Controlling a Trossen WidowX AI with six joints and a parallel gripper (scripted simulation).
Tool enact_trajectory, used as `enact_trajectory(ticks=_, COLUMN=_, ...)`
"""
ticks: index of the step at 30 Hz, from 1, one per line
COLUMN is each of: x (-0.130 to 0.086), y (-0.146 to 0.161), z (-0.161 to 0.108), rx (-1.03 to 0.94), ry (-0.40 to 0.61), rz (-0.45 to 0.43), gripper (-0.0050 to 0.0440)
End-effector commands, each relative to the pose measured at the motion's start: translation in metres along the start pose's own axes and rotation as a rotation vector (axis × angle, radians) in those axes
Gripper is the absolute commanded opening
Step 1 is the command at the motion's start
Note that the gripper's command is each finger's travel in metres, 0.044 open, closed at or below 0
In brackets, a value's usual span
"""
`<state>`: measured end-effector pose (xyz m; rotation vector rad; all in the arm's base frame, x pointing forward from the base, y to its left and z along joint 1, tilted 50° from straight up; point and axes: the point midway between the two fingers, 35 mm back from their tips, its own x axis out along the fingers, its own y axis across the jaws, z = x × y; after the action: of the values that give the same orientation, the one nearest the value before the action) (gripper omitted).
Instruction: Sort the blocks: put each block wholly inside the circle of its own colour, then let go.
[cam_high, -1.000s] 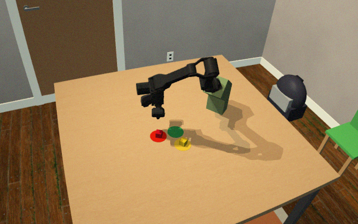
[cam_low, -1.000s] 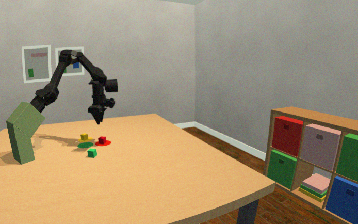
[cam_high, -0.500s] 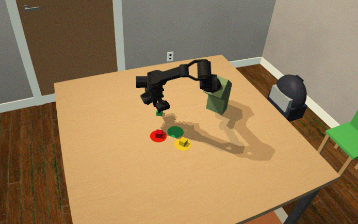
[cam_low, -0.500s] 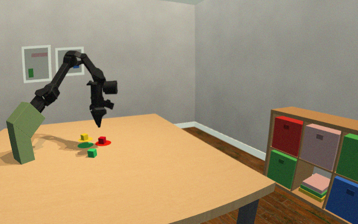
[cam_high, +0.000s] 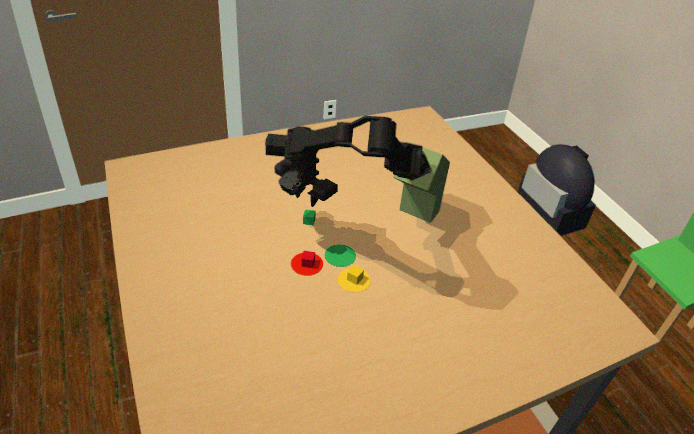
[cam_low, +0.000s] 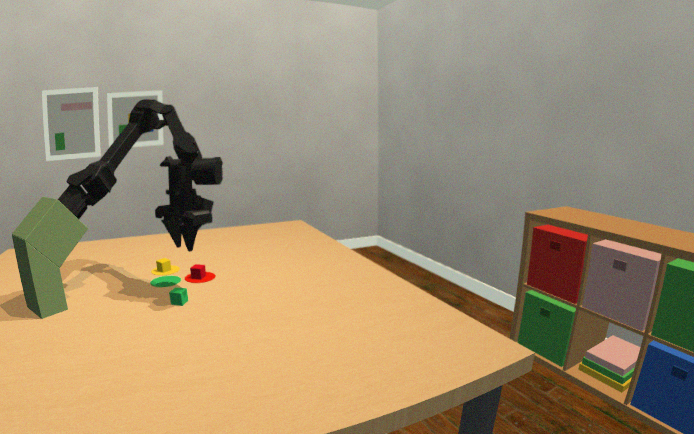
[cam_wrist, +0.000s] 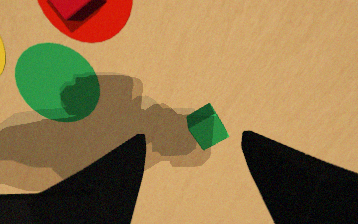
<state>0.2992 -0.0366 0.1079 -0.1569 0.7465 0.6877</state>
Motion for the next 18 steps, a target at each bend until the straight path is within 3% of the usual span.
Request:
enact_trajectory(ticks=1, x=-0.002, y=-0.009, z=-0.013, rx=-0.138, ry=-0.010, rz=0.012, gripper=0.0265)
enact_trajectory(ticks=18, x=-0.005, y=-0.028, z=-0.047, rx=-0.551, ry=-0.040, rz=-0.003, gripper=0.0265)
